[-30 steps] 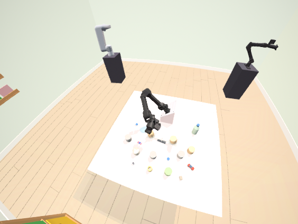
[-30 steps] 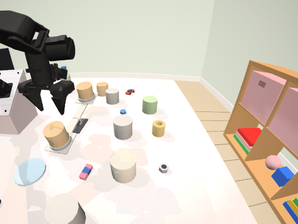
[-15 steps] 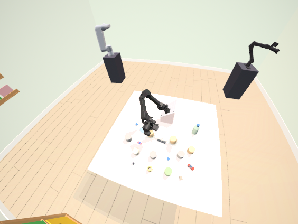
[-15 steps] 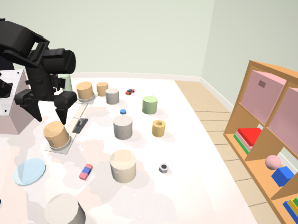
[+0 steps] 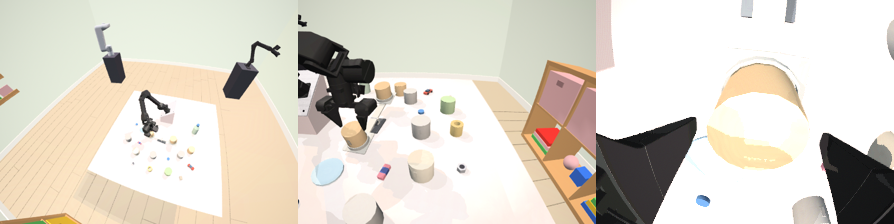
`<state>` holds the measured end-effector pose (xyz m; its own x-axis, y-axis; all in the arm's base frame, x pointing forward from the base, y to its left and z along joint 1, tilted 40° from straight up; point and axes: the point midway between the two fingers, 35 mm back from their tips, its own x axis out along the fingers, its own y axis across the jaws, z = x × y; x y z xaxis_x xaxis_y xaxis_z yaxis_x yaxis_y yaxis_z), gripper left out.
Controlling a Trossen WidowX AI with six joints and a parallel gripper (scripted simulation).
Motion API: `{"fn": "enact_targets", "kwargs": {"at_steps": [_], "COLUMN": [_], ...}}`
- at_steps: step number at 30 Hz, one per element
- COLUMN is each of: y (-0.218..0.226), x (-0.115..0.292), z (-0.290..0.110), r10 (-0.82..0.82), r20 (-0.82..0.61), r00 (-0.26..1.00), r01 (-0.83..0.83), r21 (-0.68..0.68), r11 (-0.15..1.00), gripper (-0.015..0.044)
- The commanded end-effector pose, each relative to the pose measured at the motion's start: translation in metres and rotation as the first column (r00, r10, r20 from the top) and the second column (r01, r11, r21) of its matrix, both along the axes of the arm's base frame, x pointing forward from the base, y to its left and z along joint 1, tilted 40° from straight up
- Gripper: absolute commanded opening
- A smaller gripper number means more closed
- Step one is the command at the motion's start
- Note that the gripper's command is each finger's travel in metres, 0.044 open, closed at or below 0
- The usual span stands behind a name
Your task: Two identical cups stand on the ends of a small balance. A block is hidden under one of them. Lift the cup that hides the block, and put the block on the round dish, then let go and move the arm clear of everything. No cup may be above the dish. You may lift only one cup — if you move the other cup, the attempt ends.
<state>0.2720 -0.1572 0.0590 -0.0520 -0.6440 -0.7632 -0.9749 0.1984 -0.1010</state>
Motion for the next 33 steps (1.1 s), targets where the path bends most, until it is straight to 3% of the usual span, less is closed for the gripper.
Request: {"fn": "enact_targets", "kwargs": {"at_steps": [1, 25, 28, 33], "y": [-0.003, -0.027, -0.027, -0.027], "x": [0.000, -0.004, -0.004, -0.004], "z": [-0.005, -0.032, -0.032, -0.032], "r10": [0.003, 0.003, 0.003, 0.003], "r20": [0.000, -0.001, -0.001, -0.001], "r00": [1.000, 1.000, 1.000, 1.000], "r01": [-0.003, -0.003, -0.003, -0.003], "r21": [0.003, 0.000, 0.000, 0.000], "r11": [1.000, 1.000, 1.000, 1.000], "gripper": [0.0440, 0.0440, 0.0361, 0.0328]}}
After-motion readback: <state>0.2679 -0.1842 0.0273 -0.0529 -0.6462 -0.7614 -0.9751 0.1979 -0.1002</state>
